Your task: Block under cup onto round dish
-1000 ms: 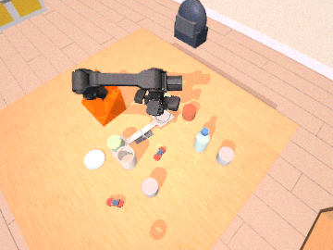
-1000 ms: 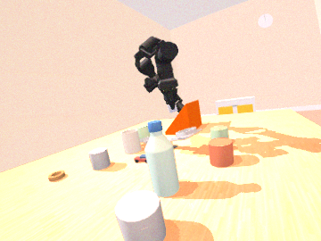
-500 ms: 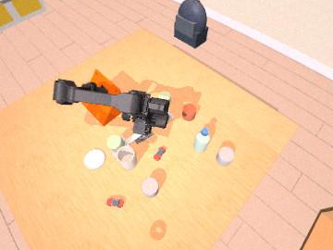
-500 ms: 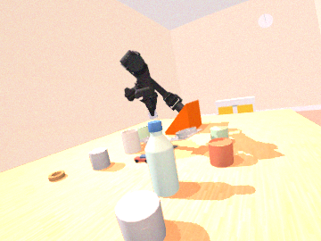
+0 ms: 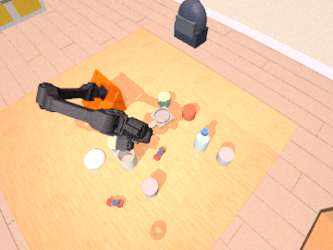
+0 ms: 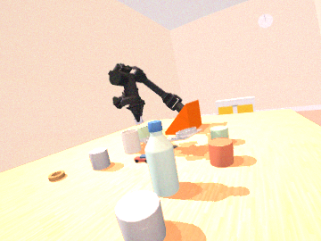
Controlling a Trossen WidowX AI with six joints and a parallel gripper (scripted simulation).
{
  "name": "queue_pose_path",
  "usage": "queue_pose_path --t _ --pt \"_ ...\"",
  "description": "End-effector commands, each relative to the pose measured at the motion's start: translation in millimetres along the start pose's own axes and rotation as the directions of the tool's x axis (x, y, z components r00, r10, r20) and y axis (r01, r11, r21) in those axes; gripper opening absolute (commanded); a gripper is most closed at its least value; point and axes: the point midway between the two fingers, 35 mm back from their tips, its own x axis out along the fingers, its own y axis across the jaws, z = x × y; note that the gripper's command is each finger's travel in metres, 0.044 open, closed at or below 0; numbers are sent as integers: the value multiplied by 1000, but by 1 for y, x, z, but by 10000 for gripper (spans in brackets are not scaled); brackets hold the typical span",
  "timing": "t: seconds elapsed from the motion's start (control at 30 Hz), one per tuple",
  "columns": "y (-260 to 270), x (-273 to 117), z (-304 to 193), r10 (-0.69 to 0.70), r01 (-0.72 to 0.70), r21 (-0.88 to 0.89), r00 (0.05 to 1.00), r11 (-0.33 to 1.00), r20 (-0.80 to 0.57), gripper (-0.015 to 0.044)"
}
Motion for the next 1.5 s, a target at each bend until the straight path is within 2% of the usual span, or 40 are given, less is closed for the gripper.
queue_pose_path --t 0.0,0.67,1.27,1.47 --pt "-15 2 15 12 -12 -19 1000 1000 11 0" --pt "-102 17 73 1 0 -13 998 1000 58 0" --pt "-194 29 97 -97 95 24 989 995 109 0" --pt "-197 32 98 -102 99 26 989 995 110 0"
